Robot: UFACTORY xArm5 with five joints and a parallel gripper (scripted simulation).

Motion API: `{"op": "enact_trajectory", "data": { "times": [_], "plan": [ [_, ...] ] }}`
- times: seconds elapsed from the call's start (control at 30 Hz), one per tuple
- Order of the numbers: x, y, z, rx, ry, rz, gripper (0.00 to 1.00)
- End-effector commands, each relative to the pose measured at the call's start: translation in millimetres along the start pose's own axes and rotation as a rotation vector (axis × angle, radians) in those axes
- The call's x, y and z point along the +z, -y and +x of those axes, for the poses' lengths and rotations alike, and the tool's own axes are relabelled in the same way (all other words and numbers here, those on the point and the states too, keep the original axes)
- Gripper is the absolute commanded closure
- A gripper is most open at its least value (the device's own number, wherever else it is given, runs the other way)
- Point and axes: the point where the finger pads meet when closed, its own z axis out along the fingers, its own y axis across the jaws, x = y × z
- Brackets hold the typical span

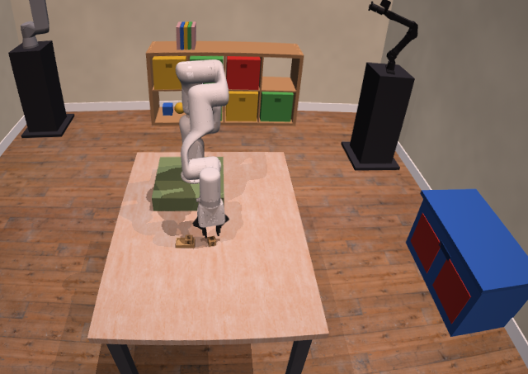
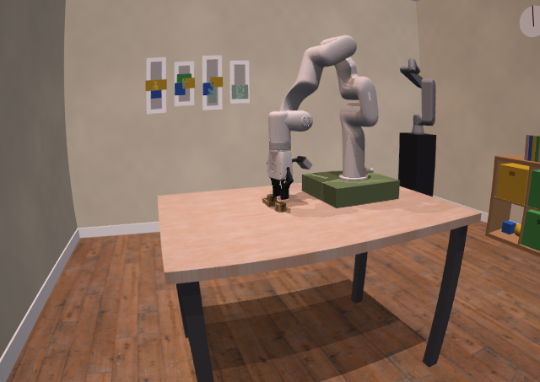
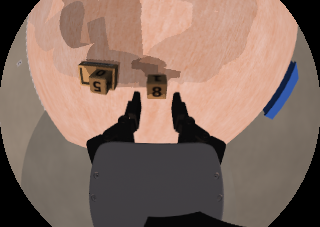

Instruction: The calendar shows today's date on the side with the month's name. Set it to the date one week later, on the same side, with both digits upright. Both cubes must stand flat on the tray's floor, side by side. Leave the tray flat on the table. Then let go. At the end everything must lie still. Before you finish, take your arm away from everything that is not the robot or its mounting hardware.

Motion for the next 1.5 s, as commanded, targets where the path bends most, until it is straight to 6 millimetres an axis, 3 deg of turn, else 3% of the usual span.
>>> {"op": "enact_trajectory", "data": {
  "times": [0.0, 0.3, 0.53, 0.77, 1.47],
  "plan": [
    [-12.2, 0.0, -0.7, 0.000, 0.002, 0.000, 0.53],
    [-36.4, -0.1, -0.6, 0.000, 0.002, 0.000, 0.53],
    [-37.1, -0.1, -0.5, 0.000, 0.009, 0.000, 0.53],
    [-37.8, 0.8, 2.3, 0.000, 0.148, 0.000, 0.53],
    [-36.9, 1.2, 6.0, -0.001, 0.344, 0.002, 0.53]
  ]
}}
